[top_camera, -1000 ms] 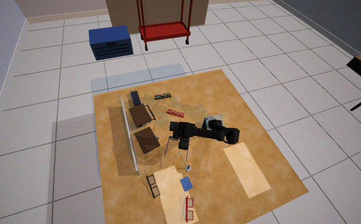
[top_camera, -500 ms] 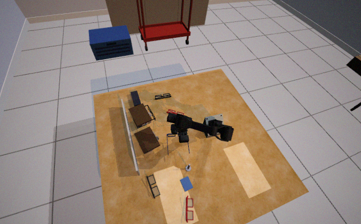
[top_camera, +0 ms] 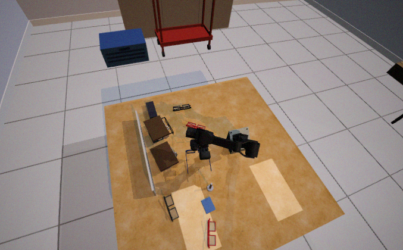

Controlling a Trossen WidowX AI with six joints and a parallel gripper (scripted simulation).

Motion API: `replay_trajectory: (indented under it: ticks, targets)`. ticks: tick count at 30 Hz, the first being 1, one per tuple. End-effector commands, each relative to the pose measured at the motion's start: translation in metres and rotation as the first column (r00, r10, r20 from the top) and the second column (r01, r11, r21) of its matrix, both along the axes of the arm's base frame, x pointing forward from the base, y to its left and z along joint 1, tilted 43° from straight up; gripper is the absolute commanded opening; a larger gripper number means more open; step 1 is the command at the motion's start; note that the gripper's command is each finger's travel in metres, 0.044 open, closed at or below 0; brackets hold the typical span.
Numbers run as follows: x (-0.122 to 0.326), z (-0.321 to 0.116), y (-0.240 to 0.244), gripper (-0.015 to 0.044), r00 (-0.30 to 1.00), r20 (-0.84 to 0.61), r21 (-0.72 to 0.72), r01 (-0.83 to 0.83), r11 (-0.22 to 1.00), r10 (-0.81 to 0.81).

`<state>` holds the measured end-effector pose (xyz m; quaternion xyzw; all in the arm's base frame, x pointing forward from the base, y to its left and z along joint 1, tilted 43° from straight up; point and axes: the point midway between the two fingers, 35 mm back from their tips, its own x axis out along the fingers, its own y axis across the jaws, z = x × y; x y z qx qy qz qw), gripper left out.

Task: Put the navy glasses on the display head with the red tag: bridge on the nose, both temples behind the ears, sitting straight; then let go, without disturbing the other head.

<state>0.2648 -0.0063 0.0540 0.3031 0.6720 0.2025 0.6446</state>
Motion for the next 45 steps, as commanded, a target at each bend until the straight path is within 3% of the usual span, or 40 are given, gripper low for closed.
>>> replay_trajectory:
  ticks: [1,45]
  targets:
    - [0.000,-0.003,0.003,0.0000,1.000,-0.004,0.003,0.003,1.000,-0.003]
    - [0.003,-0.035,0.032,0.0000,1.000,-0.003,0.002,0.004,1.000,-0.004]
